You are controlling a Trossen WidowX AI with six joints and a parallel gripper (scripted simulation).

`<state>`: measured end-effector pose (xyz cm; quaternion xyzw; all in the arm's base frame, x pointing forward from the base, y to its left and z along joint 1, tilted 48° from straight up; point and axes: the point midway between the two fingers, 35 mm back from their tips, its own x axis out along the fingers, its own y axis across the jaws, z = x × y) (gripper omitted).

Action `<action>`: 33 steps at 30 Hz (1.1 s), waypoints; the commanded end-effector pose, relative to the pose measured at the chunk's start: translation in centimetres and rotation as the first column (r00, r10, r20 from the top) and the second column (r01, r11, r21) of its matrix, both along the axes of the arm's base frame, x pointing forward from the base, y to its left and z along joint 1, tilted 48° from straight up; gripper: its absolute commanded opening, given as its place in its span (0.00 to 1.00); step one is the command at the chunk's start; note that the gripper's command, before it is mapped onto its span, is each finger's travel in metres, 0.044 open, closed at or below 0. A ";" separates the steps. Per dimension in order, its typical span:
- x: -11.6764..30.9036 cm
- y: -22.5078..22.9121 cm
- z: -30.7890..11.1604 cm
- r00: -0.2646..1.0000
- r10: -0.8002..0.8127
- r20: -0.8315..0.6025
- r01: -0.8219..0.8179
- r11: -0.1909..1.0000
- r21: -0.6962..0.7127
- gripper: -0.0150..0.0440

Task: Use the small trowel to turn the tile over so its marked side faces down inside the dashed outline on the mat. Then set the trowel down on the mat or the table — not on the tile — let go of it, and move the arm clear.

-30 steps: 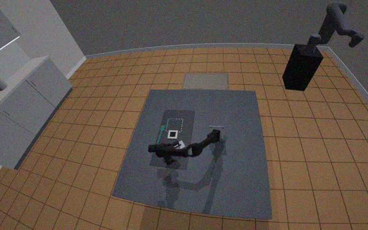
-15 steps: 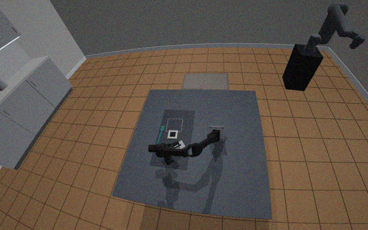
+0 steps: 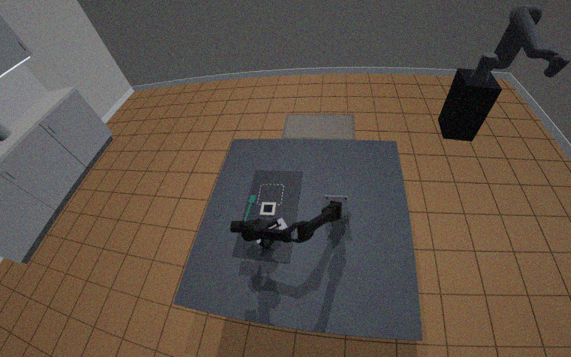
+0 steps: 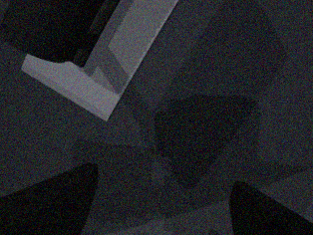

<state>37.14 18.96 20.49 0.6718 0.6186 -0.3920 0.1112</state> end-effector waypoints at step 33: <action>0.3 -4.1 -3.2 0.325 0.603 0.728 -0.671 0.690 -0.272 0.71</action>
